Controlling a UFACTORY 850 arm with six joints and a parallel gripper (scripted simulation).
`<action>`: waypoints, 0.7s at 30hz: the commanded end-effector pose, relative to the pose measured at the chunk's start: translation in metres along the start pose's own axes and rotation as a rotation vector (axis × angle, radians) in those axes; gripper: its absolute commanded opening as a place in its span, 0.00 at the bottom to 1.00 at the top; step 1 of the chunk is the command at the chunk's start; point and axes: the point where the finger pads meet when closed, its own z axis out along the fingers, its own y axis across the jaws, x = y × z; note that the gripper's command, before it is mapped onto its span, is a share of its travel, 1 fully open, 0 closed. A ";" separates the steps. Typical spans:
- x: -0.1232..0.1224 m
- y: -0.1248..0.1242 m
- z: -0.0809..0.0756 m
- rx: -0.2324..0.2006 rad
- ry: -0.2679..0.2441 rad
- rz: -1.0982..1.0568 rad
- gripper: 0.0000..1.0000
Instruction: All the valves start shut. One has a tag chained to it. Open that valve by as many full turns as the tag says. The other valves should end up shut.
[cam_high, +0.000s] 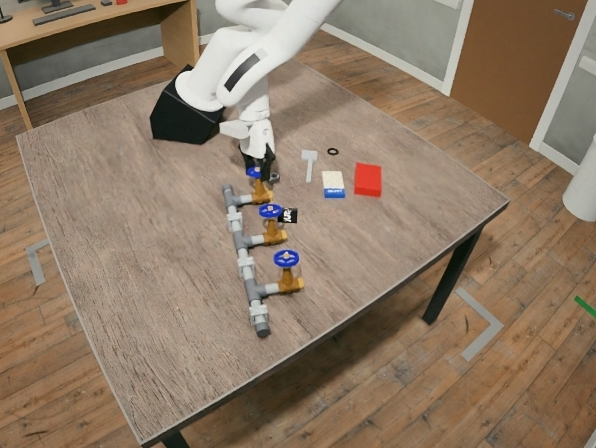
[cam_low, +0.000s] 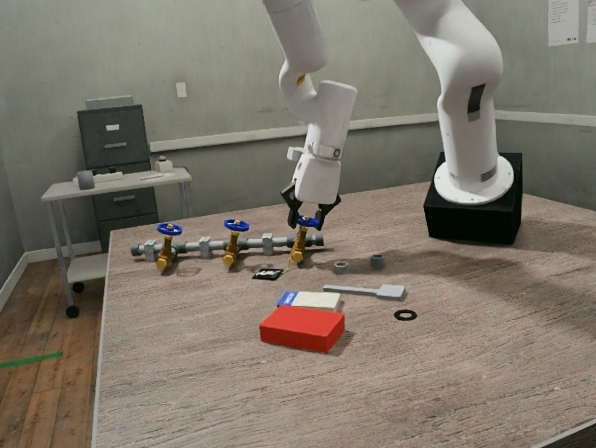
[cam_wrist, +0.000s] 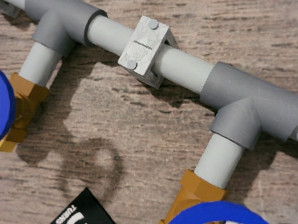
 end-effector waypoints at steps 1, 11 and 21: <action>0.000 0.000 0.000 0.001 0.000 0.000 0.00; 0.000 0.000 0.000 0.001 0.000 -0.024 0.00; 0.000 0.000 0.000 0.001 0.000 -0.166 0.00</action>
